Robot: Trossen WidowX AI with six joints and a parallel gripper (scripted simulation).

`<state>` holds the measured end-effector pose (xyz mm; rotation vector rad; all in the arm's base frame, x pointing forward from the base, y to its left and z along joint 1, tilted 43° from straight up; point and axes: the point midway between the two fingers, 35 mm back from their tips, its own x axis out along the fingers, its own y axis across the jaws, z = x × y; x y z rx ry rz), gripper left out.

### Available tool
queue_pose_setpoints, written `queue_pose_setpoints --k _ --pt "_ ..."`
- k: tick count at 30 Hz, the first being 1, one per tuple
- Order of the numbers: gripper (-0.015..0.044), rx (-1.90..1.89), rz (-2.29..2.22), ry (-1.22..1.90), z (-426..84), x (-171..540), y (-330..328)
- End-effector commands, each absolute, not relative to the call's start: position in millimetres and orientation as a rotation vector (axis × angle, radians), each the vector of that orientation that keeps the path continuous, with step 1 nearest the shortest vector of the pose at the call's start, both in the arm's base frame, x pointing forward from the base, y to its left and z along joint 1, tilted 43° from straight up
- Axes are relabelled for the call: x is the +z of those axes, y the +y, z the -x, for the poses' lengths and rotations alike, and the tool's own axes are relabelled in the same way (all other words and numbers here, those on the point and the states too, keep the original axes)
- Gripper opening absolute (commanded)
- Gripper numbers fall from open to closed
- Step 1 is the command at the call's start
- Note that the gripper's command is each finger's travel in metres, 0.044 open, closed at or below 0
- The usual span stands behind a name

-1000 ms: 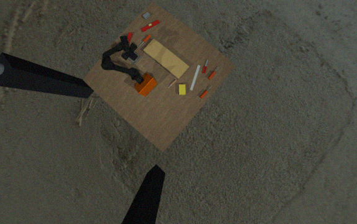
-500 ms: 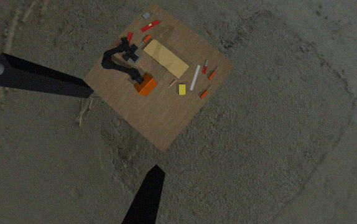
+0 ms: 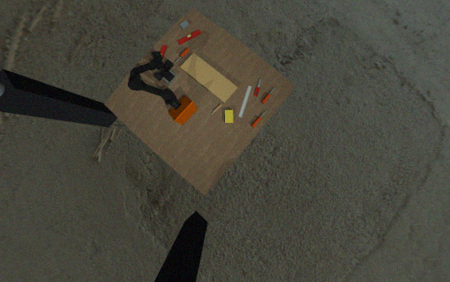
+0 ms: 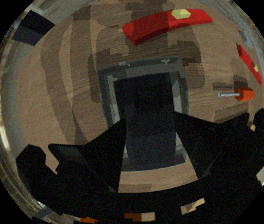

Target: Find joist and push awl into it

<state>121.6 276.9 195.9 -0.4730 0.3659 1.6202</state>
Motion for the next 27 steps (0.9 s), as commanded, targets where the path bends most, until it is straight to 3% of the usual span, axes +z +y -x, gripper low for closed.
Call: queue_pose_setpoints --k 1,4,12,17,27 --pt "0.0368 1.620 0.478 0.365 -123.7 201.0 272.3" --pt "0.0440 1.621 0.487 0.370 -128.6 218.3 255.4" --pt "0.0440 1.620 0.478 0.367 -125.4 264.5 211.1" --pt "0.0440 1.489 0.448 0.539 -183.5 227.5 212.6" --pt "0.0440 1.140 0.290 0.901 -294.7 149.7 142.6"
